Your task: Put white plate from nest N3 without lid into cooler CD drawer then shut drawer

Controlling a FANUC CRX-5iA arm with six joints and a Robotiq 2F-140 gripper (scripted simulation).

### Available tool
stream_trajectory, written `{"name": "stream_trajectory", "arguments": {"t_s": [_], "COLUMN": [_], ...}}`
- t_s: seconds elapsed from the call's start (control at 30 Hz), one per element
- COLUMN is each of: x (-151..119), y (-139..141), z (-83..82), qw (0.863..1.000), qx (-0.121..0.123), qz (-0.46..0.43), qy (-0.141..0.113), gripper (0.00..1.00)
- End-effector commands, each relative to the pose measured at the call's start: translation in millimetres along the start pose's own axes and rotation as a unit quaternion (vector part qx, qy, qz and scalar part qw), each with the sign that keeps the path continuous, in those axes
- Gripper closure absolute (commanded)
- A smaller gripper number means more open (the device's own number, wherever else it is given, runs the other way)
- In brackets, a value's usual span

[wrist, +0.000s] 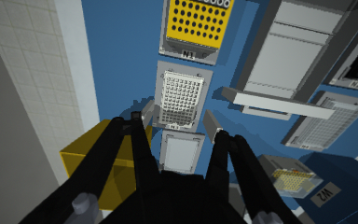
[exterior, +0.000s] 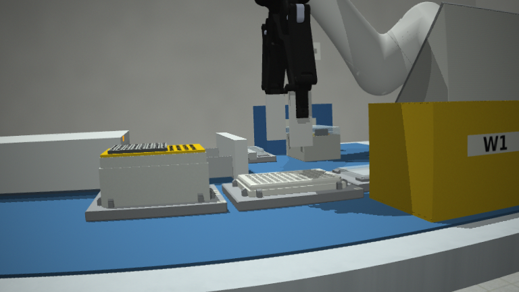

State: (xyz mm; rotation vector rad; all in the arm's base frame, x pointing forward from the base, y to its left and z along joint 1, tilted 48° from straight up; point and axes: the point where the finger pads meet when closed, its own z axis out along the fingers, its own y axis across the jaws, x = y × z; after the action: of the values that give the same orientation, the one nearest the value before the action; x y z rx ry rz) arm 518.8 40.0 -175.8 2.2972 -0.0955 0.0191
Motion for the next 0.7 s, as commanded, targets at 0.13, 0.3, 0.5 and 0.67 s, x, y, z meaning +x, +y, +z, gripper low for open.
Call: {"name": "stream_trajectory", "arguments": {"t_s": [0.13, 0.3, 0.5, 0.67], "x": [0, 0, 0, 0], "y": [0, 0, 0, 0], "z": [6.6, 13.3, 20.0, 25.3], "qw": [1.0, 1.0, 1.0, 1.0], "qx": [0.0, 0.0, 0.0, 0.0], "qz": [0.0, 0.0, 0.0, 0.0], "qy": [0.0, 0.0, 0.0, 0.0], "gripper": [0.34, 0.34, 0.34, 0.34]}}
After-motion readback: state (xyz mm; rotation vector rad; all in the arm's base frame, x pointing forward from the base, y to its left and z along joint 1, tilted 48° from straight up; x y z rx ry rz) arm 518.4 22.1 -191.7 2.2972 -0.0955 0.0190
